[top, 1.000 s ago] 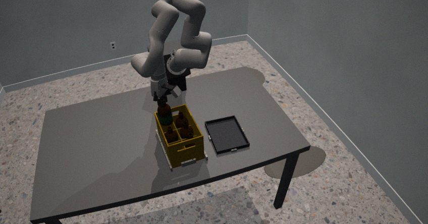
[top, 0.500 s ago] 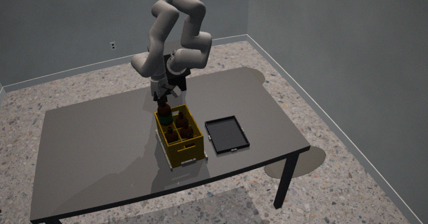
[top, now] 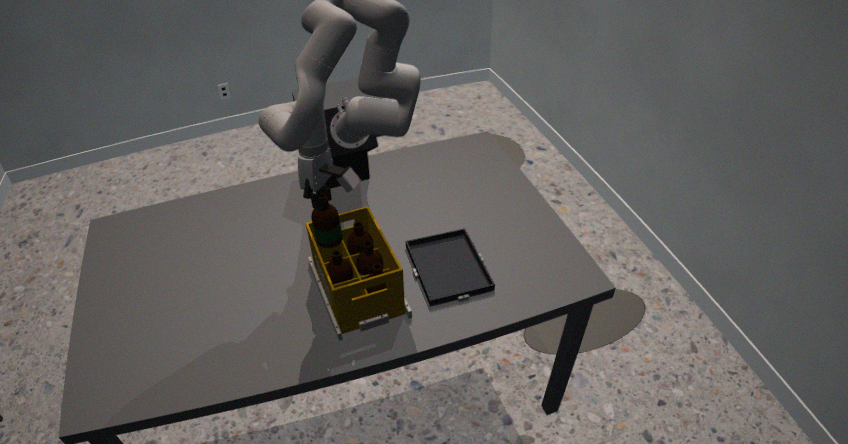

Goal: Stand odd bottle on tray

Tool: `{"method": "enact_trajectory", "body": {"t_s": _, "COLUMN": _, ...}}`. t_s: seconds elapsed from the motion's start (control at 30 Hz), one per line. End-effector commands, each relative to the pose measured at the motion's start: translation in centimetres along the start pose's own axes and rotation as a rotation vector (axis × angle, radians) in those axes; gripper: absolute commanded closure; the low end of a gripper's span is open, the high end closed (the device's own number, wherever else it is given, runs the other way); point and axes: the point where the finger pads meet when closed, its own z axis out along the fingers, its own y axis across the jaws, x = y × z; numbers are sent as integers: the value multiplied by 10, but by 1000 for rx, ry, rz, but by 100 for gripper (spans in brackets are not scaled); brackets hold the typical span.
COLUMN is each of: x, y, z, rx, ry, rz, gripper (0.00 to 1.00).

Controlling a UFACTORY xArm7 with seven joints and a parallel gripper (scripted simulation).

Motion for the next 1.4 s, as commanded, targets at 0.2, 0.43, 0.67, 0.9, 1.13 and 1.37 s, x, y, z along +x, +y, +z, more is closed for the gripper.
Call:
{"method": "enact_trajectory", "body": {"t_s": 0.2, "x": 0, "y": 1, "z": -10, "rx": -2, "ry": 0, "rz": 0, "gripper": 100}}
{"method": "enact_trajectory", "body": {"t_s": 0.43, "x": 0, "y": 1, "z": -18, "rx": -2, "ry": 0, "rz": 0, "gripper": 100}}
{"method": "enact_trajectory", "body": {"t_s": 0.67, "x": 0, "y": 1, "z": -24, "rx": -2, "ry": 0, "rz": 0, "gripper": 100}}
{"method": "enact_trajectory", "body": {"t_s": 0.9, "x": 0, "y": 1, "z": -30, "rx": -2, "ry": 0, "rz": 0, "gripper": 100}}
{"method": "enact_trajectory", "body": {"t_s": 1.13, "x": 0, "y": 1, "z": -33, "rx": -2, "ry": 0, "rz": 0, "gripper": 100}}
{"method": "enact_trajectory", "body": {"t_s": 1.37, "x": 0, "y": 1, "z": -34, "rx": -2, "ry": 0, "rz": 0, "gripper": 100}}
